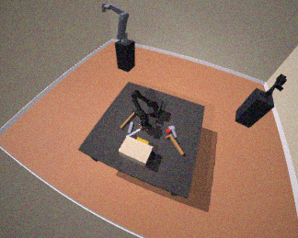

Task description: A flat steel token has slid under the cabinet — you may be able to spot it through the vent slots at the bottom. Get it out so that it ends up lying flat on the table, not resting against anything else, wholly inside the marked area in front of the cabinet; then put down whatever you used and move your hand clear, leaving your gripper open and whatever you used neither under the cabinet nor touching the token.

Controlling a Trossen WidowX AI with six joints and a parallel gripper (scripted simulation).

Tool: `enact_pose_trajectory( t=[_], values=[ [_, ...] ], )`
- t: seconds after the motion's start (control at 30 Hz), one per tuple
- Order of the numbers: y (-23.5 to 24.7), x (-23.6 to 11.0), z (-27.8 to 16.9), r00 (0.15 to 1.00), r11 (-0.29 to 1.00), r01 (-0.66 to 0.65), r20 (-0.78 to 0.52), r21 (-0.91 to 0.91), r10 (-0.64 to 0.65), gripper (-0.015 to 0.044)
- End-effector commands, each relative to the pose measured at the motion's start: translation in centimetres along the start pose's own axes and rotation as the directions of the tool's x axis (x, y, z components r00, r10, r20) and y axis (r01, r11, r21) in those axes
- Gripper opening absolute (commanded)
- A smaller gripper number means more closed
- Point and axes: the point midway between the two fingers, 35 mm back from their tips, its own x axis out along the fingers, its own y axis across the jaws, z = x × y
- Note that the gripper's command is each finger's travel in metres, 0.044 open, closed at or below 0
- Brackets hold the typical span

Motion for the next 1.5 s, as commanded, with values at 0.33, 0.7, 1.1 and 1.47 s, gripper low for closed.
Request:
enact_pose_trajectory(
  t=[0.33, 0.7, 1.1, 1.47],
  values=[
    [-1.2, -0.1, 0.2, 1.0, 1.0, 0.0, 0.004, 0.015, 0.0, 0.0],
    [-2.2, -0.1, 0.3, 1.0, 1.0, 0.0, 0.005, 0.015, 0.0, 0.0],
    [-3.1, -0.1, 0.4, 1.0, 1.0, 0.001, 0.005, 0.015, -0.001, 0.0],
    [-3.4, -0.1, 0.7, 1.0, 1.0, 0.001, 0.005, 0.015, -0.001, 0.0]
  ],
)
